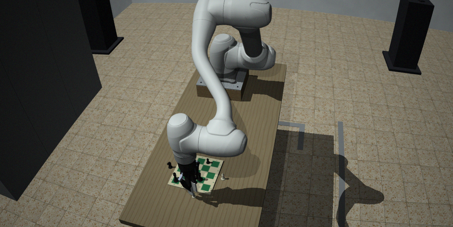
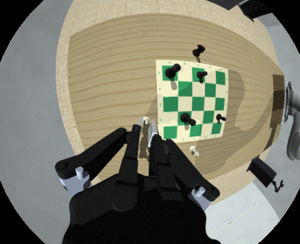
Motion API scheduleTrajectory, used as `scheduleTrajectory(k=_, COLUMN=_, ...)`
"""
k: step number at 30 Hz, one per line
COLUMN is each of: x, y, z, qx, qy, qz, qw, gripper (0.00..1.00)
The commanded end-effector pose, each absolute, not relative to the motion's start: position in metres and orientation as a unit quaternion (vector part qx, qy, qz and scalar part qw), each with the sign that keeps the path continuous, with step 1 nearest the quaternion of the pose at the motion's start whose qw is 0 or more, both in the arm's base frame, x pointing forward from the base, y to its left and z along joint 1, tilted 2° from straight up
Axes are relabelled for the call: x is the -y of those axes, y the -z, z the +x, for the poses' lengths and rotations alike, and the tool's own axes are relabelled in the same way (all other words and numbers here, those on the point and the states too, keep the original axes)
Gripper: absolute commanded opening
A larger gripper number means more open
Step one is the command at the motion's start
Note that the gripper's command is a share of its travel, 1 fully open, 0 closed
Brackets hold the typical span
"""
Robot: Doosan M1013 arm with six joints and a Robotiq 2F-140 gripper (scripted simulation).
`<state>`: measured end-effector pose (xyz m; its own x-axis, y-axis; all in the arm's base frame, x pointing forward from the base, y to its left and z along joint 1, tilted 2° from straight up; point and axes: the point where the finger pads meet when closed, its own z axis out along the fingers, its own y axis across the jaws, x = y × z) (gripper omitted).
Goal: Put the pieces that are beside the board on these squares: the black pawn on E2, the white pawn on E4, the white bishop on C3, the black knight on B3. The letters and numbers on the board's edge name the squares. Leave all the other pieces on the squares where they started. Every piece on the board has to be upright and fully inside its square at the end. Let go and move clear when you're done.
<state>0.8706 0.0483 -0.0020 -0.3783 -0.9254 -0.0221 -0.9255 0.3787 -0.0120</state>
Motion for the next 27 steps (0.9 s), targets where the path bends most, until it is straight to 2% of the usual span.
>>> scheduleTrajectory(k=1, x=-0.045, y=0.009, z=0.872, qx=-0.831, qy=-0.001, qz=-0.556, qw=0.015, gripper=0.20)
scheduleTrajectory(k=27, x=-0.045, y=0.033, z=0.872, qx=-0.831, qy=-0.001, qz=-0.556, qw=0.015, gripper=0.20)
